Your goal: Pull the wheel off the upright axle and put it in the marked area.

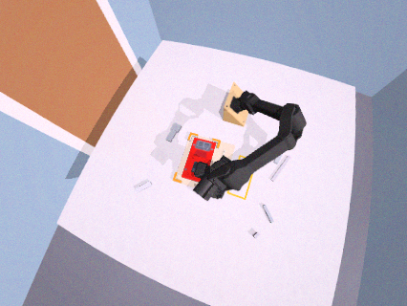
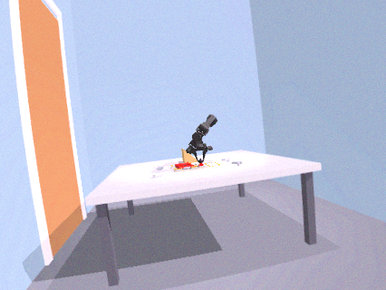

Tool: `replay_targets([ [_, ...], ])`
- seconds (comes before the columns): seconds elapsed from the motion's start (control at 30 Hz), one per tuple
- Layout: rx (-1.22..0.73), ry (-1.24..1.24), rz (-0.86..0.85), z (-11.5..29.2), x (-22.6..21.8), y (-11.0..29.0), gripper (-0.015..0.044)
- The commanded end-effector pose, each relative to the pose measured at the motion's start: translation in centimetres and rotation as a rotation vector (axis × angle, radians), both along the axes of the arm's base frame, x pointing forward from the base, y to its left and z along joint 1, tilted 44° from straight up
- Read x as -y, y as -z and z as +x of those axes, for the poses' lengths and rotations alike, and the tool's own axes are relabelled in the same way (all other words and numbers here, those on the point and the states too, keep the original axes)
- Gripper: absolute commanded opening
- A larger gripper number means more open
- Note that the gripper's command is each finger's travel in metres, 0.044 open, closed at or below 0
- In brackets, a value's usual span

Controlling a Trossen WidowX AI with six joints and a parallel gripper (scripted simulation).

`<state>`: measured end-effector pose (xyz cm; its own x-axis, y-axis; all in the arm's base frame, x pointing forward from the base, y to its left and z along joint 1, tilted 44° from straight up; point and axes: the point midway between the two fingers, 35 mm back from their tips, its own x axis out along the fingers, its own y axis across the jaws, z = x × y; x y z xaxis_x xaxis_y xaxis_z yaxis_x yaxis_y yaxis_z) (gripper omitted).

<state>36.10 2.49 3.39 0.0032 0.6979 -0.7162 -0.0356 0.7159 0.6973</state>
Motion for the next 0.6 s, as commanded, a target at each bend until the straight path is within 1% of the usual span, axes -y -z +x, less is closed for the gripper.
replay_targets([
  [0.0,0.001,0.031,-0.004,-0.15,1.39,-0.97,0.0],
  [0.57,0.001,0.032,-0.004,-0.18,1.78,-1.37,0.0],
])
